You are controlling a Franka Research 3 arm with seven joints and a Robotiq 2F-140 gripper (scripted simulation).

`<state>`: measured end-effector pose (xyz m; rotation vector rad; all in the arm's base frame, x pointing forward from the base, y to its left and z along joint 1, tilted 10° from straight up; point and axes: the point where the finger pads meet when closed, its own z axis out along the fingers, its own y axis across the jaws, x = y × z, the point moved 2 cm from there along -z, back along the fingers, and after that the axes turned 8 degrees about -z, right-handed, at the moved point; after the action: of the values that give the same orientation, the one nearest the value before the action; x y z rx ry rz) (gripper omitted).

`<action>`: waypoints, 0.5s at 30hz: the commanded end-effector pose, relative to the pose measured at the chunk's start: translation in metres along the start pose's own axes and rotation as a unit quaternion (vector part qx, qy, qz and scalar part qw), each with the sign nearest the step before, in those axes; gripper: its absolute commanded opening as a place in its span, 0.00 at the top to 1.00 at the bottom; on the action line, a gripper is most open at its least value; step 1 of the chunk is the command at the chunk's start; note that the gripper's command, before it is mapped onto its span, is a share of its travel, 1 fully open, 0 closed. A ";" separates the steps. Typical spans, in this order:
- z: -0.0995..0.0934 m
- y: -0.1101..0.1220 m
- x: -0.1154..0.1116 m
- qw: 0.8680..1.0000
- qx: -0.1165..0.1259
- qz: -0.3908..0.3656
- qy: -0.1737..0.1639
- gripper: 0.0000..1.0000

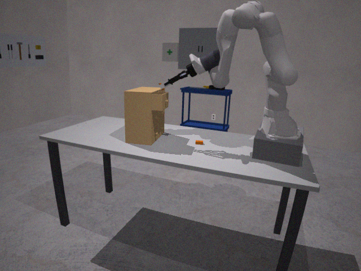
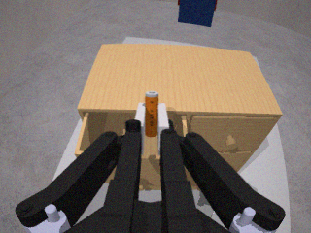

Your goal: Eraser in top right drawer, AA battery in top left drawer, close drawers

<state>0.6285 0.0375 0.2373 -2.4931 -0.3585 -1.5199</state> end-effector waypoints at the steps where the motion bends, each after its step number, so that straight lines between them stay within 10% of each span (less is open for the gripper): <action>1: 0.001 0.002 0.000 1.000 -0.002 0.004 0.000 0.94; 15: 0.002 0.003 -0.001 1.000 -0.002 0.004 0.000 0.94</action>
<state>0.6290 0.0364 0.2355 -2.4967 -0.3560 -1.5171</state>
